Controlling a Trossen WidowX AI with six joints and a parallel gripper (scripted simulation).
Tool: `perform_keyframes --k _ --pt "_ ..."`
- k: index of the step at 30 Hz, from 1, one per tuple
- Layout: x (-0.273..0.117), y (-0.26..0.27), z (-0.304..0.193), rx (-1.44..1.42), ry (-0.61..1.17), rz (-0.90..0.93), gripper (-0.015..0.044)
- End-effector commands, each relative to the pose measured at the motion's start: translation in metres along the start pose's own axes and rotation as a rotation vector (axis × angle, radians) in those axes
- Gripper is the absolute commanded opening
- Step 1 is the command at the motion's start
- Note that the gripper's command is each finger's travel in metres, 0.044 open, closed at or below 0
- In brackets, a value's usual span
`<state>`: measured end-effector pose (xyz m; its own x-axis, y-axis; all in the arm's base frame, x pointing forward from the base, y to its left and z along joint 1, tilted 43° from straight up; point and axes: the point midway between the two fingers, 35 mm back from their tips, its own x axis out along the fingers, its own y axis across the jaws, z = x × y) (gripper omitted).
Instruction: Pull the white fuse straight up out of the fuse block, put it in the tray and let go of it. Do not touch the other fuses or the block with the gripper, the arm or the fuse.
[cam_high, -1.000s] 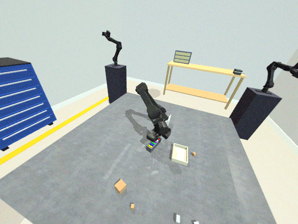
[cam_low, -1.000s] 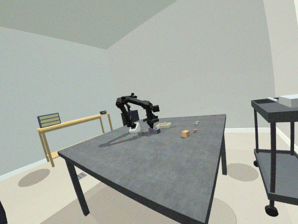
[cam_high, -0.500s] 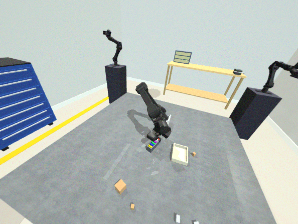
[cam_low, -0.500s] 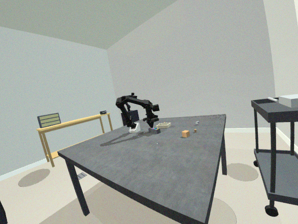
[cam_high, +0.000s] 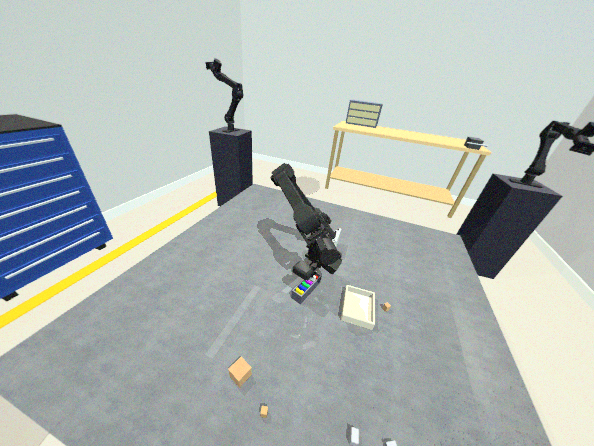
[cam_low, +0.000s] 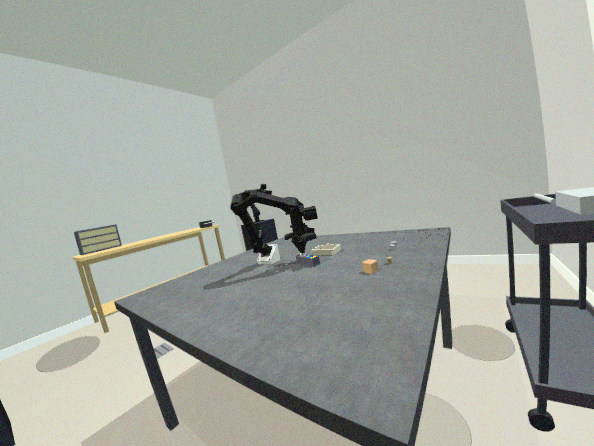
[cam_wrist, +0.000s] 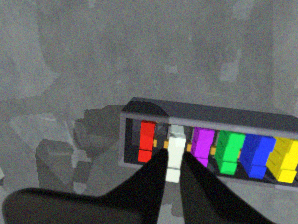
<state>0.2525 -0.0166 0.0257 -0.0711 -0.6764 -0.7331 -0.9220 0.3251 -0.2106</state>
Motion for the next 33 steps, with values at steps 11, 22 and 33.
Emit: perform_keyframes --k 11,22,33 --pt "-0.008 0.0 0.001 0.002 -0.004 -0.002 0.0" --pt "-0.014 0.0 0.001 0.002 -0.004 -0.002 0.0" --pt "-0.019 0.0 0.001 0.001 -0.004 -0.002 0.0"
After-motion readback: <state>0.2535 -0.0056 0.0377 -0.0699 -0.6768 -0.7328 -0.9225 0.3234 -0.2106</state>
